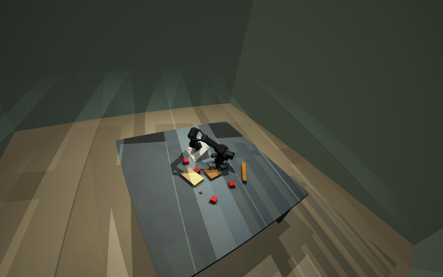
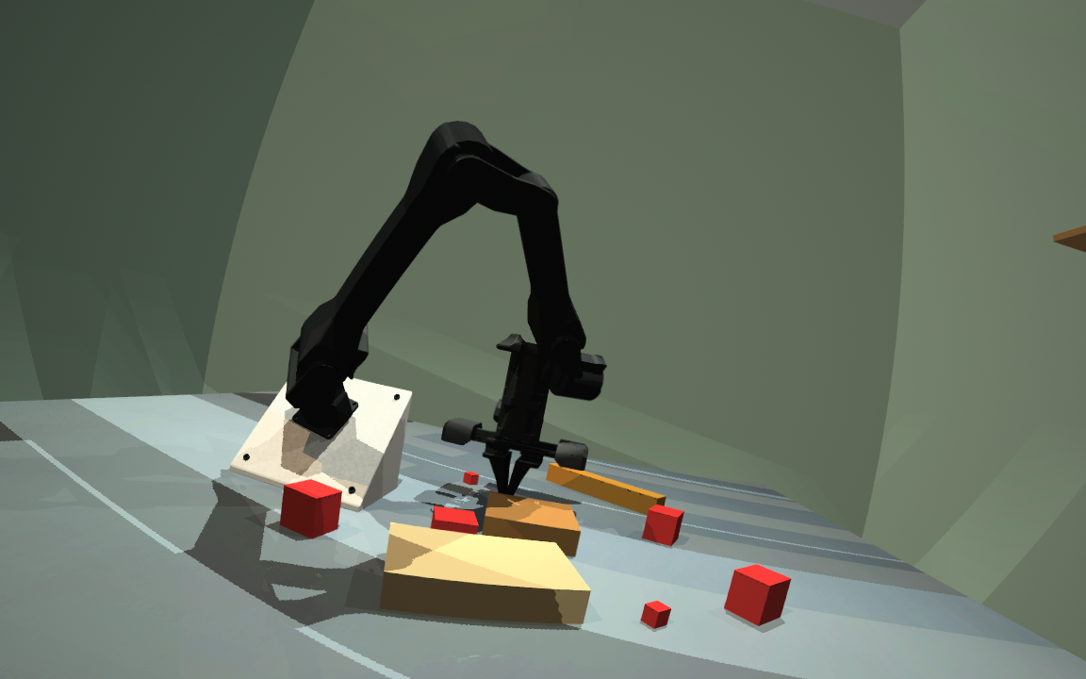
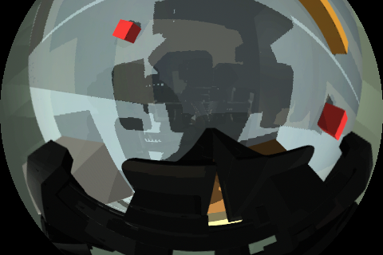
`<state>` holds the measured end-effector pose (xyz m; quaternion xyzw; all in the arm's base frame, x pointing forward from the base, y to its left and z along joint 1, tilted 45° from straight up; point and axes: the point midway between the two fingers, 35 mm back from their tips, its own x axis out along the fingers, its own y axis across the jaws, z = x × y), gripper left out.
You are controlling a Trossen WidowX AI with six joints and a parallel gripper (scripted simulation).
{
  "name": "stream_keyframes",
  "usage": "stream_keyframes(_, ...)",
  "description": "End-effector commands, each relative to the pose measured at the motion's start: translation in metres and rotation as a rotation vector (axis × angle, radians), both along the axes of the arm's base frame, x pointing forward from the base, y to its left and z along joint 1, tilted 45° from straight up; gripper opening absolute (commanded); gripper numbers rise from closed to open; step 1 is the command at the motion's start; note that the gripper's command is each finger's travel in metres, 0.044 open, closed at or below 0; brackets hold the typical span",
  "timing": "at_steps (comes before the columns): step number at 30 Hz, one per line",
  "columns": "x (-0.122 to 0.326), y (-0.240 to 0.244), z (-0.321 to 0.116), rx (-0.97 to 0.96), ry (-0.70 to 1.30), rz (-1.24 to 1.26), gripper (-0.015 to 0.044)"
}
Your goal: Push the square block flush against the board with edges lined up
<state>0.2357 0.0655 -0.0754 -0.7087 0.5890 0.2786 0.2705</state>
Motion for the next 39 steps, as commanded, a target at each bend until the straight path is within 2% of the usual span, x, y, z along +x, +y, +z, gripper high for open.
stream_keyframes(1,0.001,0.008,-0.005,0.007,-0.006,-0.003,0.0)
stream_keyframes(17,-0.001,0.023,-0.022,0.004,-0.007,-0.004,0.0)
stream_keyframes(23,-0.011,0.057,0.021,0.006,-0.006,-0.004,0.0)
stream_keyframes(29,-0.011,0.057,0.021,0.005,-0.003,0.0,0.0)
stream_keyframes(39,-0.016,0.033,0.042,-0.024,0.119,0.126,0.0)
